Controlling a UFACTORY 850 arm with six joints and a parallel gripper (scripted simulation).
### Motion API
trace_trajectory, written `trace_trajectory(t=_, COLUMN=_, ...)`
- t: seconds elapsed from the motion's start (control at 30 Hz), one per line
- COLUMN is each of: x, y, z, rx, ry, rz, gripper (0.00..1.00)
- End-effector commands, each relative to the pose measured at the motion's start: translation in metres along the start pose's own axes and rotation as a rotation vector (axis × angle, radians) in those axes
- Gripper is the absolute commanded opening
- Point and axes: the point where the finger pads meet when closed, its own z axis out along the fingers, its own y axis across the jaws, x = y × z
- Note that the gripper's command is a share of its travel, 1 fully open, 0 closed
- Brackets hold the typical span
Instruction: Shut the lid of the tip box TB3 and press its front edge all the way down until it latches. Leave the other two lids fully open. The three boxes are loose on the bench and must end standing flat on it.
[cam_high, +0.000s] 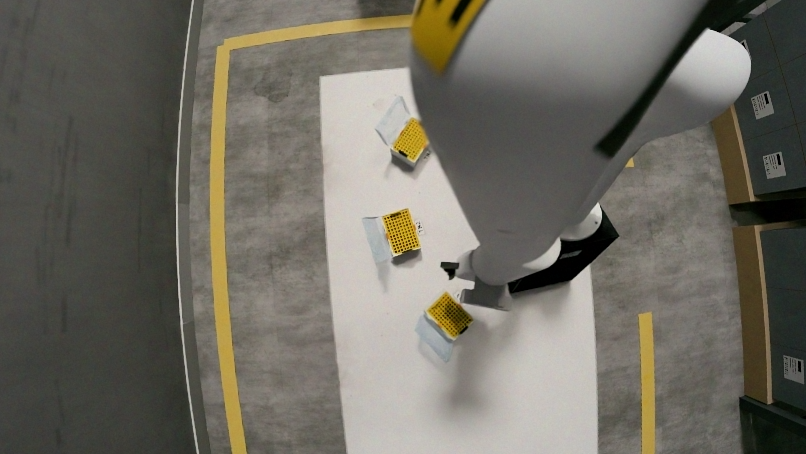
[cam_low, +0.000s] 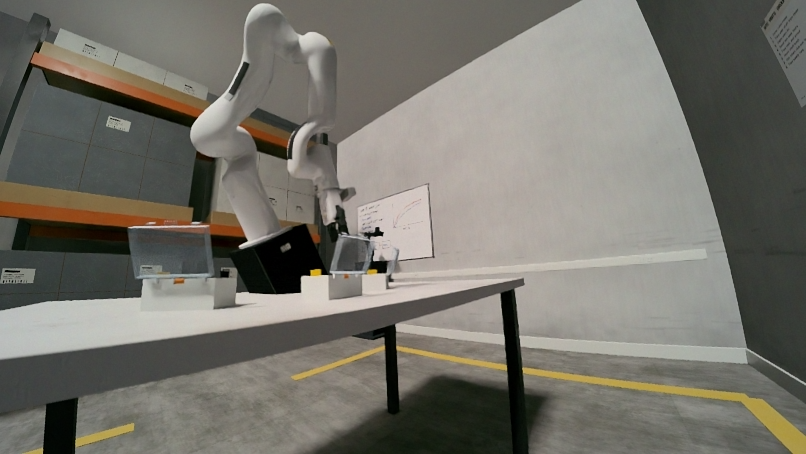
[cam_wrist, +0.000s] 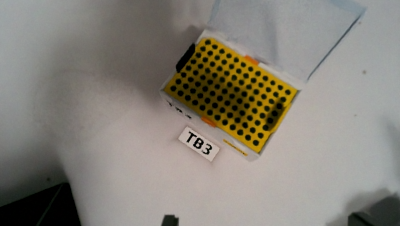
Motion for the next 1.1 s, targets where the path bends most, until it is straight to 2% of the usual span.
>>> trace_trajectory(t=0.0, x=-0.006, y=0.0, z=0.023, rx=0.001, ry=-0.003, rz=-0.004, gripper=1.0)
trace_trajectory(t=0.27, x=-0.016, y=0.0, z=0.062, rx=0.001, ry=-0.003, rz=-0.004, gripper=1.0)
trace_trajectory(t=0.33, x=-0.016, y=0.0, z=0.062, rx=0.001, ry=-0.003, rz=-0.004, gripper=1.0)
trace_trajectory(t=0.8, x=-0.035, y=0.0, z=0.129, rx=0.001, ry=-0.003, rz=-0.004, gripper=1.0)
trace_trajectory(t=1.07, x=-0.035, y=0.0, z=0.132, rx=0.001, ry=-0.003, rz=-0.004, gripper=1.0)
